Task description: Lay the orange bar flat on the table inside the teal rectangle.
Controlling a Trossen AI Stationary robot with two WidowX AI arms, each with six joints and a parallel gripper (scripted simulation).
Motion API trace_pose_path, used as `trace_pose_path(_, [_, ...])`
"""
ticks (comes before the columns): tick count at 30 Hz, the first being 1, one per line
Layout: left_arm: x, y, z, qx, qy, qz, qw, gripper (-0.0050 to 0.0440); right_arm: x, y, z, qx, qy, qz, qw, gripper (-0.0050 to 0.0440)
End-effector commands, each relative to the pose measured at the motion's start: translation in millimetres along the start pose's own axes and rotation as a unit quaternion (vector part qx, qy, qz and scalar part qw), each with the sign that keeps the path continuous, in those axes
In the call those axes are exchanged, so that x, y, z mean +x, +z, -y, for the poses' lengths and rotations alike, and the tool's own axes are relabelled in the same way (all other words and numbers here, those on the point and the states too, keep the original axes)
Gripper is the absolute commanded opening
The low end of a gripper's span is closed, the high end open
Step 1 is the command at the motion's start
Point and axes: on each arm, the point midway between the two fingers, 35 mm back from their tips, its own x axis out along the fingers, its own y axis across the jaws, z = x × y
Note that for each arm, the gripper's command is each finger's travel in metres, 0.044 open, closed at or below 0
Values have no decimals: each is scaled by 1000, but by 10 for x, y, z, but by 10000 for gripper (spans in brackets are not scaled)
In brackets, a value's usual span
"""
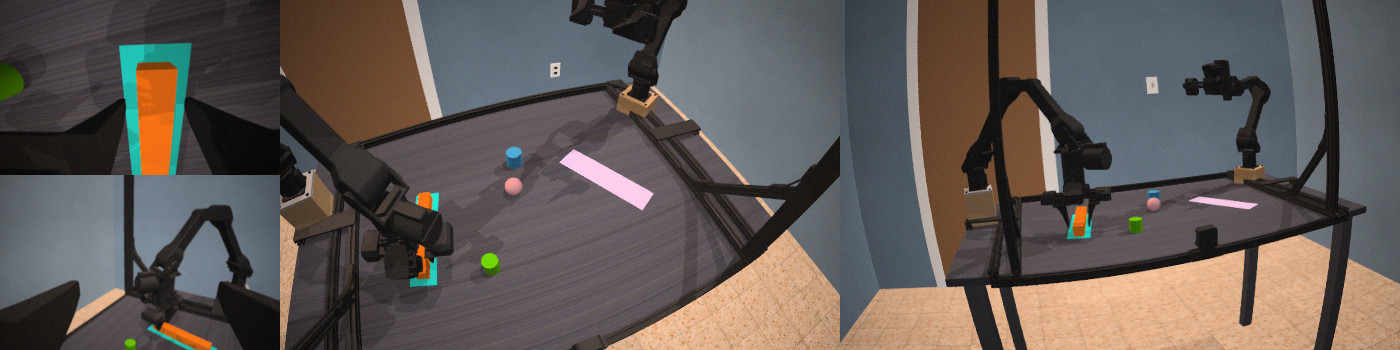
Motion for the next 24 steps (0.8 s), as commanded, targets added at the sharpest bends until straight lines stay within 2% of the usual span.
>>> trace_pose_path(1, [13,-3,1,-2,0,-1,1000,336,-2,2,3,-1,-1,1,1000,440])
trace_pose_path(5, [13,-3,1,-2,0,-1,1000,432,-2,2,3,-1,-1,1,1000,440])
trace_pose_path(6, [13,-3,1,-2,0,-1,1000,440,-2,2,3,-1,-1,1,1000,440])
trace_pose_path(12, [13,-3,1,-2,0,-1,1000,440,-2,2,3,-1,-1,1,1000,440])
trace_pose_path(14, [-130,-1,-2,-2,0,-1,1000,440,-2,2,3,-1,-1,1,1000,440])
trace_pose_path(16, [-130,-1,-2,-2,0,-1,1000,440,-2,2,3,-1,-1,1,1000,440])
trace_pose_path(18, [-274,-2,1,-2,0,-1,1000,440,-2,2,3,-1,-1,1,1000,440])
trace_pose_path(24, [-274,-2,1,-2,0,-1,1000,440,-2,2,3,-1,-1,1,1000,440])
